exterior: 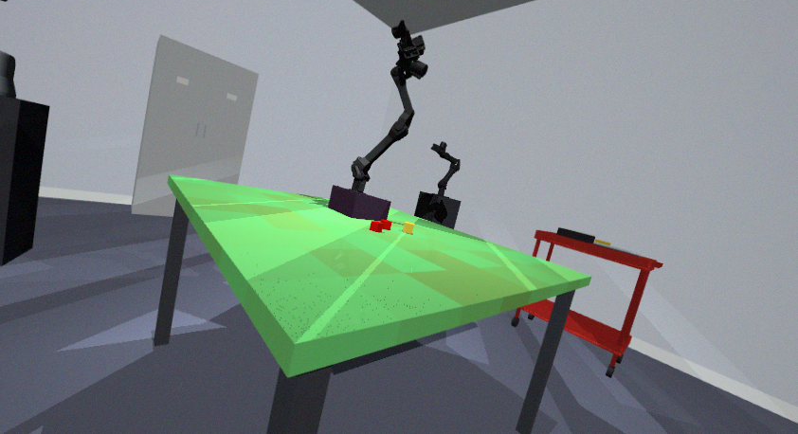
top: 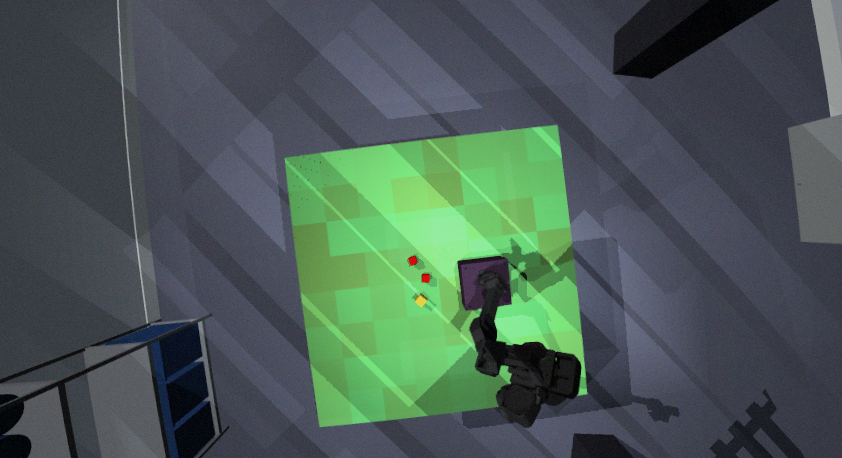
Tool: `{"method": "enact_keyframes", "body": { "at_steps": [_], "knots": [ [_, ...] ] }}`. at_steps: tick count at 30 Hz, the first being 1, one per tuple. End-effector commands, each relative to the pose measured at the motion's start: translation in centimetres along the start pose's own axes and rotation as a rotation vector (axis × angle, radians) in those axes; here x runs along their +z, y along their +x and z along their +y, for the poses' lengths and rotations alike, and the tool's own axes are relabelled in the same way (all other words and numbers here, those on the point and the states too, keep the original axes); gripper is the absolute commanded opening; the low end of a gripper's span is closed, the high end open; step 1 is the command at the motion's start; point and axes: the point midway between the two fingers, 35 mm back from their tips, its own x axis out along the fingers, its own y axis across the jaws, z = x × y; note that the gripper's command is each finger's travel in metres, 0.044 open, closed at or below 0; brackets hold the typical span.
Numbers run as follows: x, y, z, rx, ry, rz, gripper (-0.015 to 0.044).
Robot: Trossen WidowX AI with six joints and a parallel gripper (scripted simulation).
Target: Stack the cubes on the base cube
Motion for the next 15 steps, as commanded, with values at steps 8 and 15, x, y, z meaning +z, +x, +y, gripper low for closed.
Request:
{"method": "enact_keyframes", "body": {
  "at_steps": [8, 15],
  "knots": [
    [-6.5, 0.1, -6.7, -0.030, 0.536, -0.173, 0.0265],
    [-12.4, 2.6, -8.3, -0.024, 0.882, -0.205, 0.0265]
  ]
}}
